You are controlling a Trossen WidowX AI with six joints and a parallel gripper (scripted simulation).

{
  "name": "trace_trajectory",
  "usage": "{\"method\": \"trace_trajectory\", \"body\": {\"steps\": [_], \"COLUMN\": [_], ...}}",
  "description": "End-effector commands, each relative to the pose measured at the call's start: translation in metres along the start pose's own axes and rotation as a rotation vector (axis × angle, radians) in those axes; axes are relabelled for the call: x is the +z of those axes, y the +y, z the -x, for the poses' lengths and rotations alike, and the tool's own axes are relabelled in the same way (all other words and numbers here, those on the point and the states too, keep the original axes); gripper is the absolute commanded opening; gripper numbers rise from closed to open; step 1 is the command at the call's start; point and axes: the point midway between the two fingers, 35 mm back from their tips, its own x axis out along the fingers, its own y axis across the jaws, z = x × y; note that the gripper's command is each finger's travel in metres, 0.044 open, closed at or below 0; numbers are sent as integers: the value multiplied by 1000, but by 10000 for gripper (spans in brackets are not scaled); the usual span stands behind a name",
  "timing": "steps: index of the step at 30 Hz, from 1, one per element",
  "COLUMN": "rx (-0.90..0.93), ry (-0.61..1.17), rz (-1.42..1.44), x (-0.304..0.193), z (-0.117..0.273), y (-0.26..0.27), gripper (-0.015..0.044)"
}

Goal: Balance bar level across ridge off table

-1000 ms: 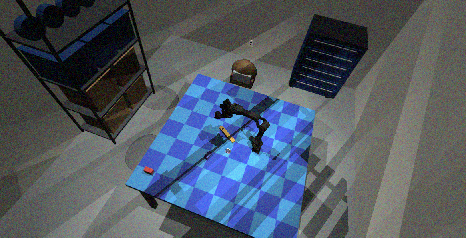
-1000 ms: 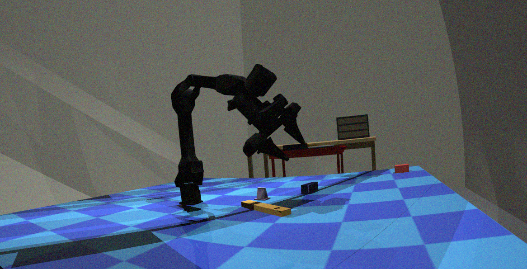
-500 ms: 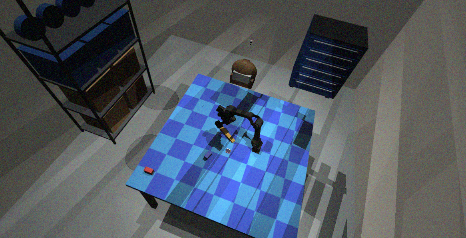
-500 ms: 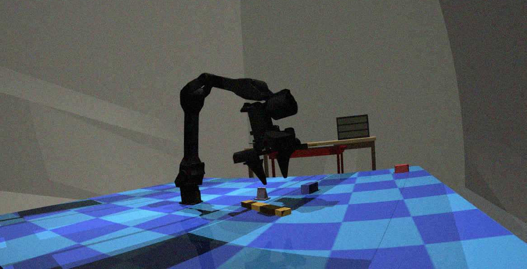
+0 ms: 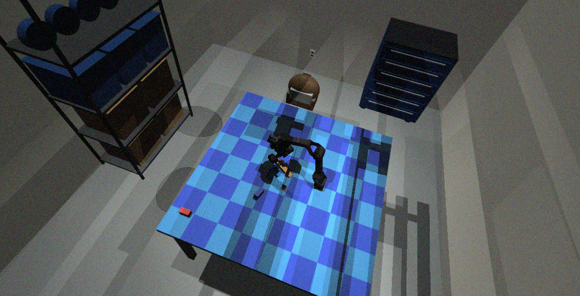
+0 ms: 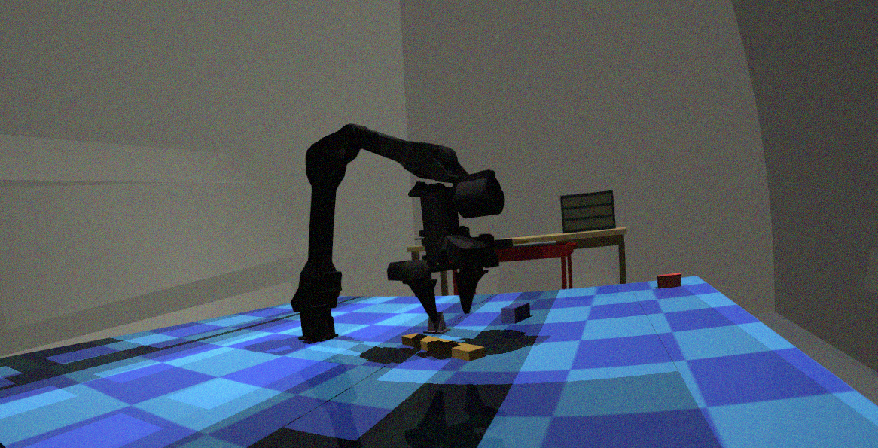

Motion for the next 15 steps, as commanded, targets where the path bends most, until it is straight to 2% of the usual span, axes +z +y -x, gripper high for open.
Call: {"method": "trace_trajectory", "body": {"steps": [1, 15], "rx": [-15, -15], "ry": [21, 22], "rz": [5, 5], "x": [-4, -4], "z": [-26, -41], "y": [-2, -3], "gripper": [315, 315]}}
